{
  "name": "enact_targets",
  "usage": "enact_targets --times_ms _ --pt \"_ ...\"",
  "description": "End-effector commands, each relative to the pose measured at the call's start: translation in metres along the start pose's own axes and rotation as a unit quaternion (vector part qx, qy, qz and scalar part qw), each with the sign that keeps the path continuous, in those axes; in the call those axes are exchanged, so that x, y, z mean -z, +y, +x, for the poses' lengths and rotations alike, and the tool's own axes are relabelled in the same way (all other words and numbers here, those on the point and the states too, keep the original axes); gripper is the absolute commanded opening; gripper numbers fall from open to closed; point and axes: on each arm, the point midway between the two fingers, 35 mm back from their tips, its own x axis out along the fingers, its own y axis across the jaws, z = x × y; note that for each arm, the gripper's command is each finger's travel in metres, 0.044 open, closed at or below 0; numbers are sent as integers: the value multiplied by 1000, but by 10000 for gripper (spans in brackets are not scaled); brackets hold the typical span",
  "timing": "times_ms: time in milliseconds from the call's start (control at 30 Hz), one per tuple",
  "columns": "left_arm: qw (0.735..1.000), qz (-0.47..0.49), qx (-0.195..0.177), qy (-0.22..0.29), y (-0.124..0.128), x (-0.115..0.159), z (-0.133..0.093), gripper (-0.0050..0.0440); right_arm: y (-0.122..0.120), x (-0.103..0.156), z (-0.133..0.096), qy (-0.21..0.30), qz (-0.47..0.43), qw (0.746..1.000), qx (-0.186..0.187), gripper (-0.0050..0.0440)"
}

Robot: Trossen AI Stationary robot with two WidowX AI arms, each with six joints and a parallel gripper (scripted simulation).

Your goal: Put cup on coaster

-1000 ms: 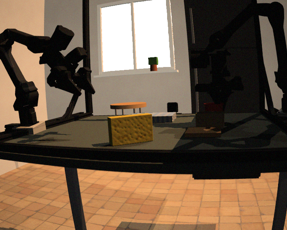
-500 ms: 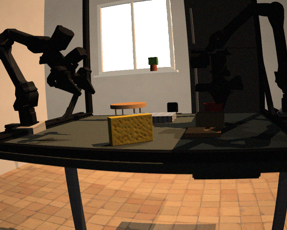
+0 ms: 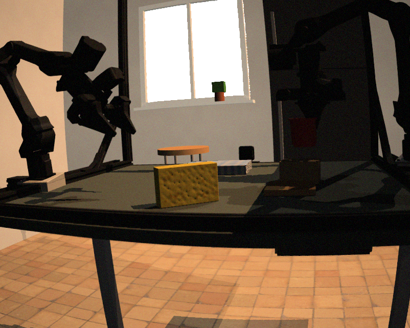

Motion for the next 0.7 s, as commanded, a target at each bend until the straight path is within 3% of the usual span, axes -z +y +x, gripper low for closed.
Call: enact_targets --times_ms 0,667 --pt "1000 0 -2 -2 0 0 2 0 0 0 0 0 0 1000 0 400" --pt "1000 0 -1 -1 -3 -4 2 0 0 0 0 0 0 1000 0 400"
